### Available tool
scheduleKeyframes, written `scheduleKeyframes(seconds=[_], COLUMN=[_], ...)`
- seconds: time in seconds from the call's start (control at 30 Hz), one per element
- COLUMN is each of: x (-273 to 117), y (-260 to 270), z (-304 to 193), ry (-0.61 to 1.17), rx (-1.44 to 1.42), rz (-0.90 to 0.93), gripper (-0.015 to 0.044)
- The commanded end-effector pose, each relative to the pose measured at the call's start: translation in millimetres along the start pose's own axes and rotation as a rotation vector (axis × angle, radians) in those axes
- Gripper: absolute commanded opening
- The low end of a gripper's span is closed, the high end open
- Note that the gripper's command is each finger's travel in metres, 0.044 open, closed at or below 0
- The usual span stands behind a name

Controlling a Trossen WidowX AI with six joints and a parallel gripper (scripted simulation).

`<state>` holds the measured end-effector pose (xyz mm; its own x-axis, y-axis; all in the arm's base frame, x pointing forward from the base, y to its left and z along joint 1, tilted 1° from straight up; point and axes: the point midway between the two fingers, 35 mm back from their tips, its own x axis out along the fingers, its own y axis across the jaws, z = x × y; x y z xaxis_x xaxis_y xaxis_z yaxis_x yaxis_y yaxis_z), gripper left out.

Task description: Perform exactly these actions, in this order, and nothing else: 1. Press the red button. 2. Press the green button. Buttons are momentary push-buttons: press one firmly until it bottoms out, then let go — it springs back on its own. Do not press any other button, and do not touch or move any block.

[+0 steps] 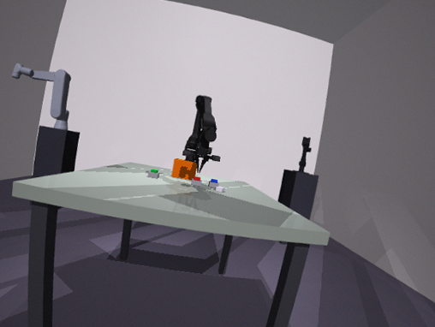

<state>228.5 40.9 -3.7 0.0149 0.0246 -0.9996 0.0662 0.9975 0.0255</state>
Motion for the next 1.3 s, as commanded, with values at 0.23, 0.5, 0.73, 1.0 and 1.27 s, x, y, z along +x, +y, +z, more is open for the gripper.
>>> scheduleKeyframes(seconds=[0.23,0.5,0.73,1.0,1.27], x=[18.2,30.9,33.2,33.2,15.2], y=[-1.3,-1.5,-1.6,-1.6,-0.6], z=[-1.7,-2.5,-2.7,-2.7,-0.7], ry=[0.008,0.009,0.009,0.009,0.005], rx=[0.004,0.004,0.004,0.004,0.002], rz=[-0.007,-0.007,-0.007,-0.007,-0.004], gripper=[0.0020,0.0020,0.0020,0.0020,0.0020])
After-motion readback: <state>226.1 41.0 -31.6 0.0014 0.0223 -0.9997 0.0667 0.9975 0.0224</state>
